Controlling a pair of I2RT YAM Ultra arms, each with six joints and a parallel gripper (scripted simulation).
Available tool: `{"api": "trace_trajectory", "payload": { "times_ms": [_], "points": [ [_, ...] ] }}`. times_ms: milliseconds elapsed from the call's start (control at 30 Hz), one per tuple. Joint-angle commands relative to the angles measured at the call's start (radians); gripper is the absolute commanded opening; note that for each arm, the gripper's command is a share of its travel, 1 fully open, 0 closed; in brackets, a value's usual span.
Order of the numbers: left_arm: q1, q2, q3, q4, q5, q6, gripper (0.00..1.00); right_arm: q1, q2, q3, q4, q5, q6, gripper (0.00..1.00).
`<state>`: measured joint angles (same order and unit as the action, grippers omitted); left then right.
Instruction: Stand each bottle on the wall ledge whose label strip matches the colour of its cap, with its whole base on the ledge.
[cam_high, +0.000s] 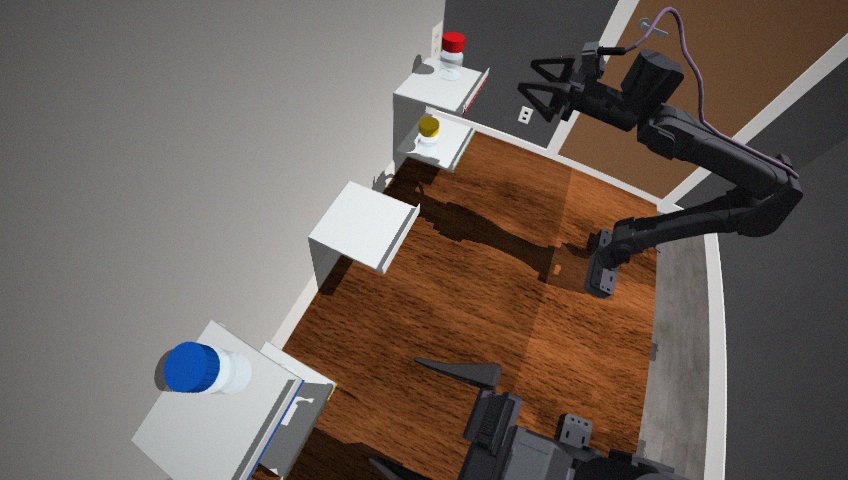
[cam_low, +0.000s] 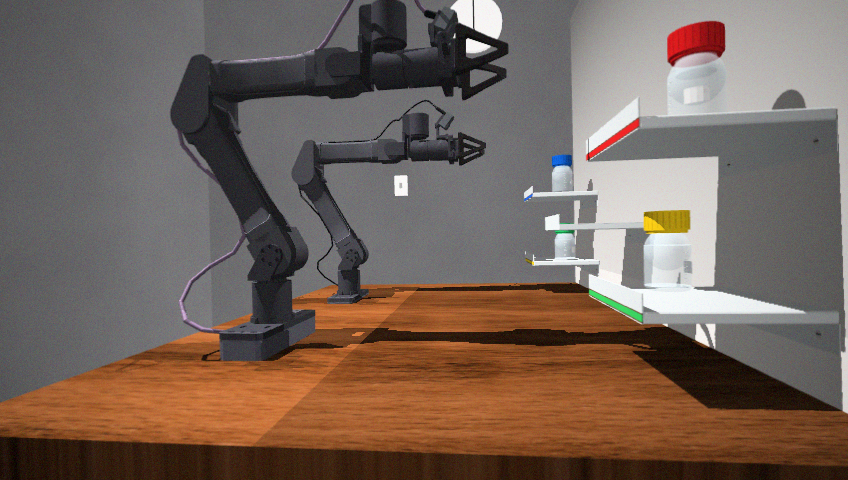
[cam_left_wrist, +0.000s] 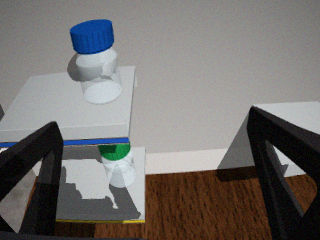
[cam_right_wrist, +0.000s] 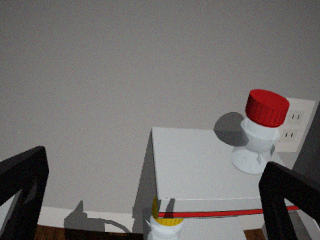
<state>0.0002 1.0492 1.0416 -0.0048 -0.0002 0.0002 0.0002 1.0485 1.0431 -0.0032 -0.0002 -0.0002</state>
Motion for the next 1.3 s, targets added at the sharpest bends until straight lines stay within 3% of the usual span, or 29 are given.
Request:
{"api": "trace_trajectory", "payload": {
  "times_ms": [0, 567, 733, 1033, 1267],
  "points": [
    [0.000, -0.008, 0.010, -0.004, 0.000, -0.001, 1.00, 0.000, -0.009, 0.014, 0.002, 0.000, 0.001, 1.00],
    [0.000, -0.002, 0.005, 0.005, 0.000, 0.000, 1.00, 0.000, -0.001, 0.004, 0.003, 0.000, 0.000, 1.00],
    [0.031, 0.029, 0.050, -0.050, 0.045, -0.023, 1.00, -0.042, 0.009, 0.032, -0.092, -0.100, 0.032, 1.00],
    [0.169, 0.181, 0.292, -0.144, 0.098, -0.050, 1.00, -0.352, 0.098, 0.238, -0.303, -0.352, 0.043, 1.00],
    [0.200, 0.230, 0.375, -0.173, 0.107, -0.053, 1.00, -0.463, 0.169, 0.357, -0.387, -0.432, 0.030, 1.00]
  ]
}}
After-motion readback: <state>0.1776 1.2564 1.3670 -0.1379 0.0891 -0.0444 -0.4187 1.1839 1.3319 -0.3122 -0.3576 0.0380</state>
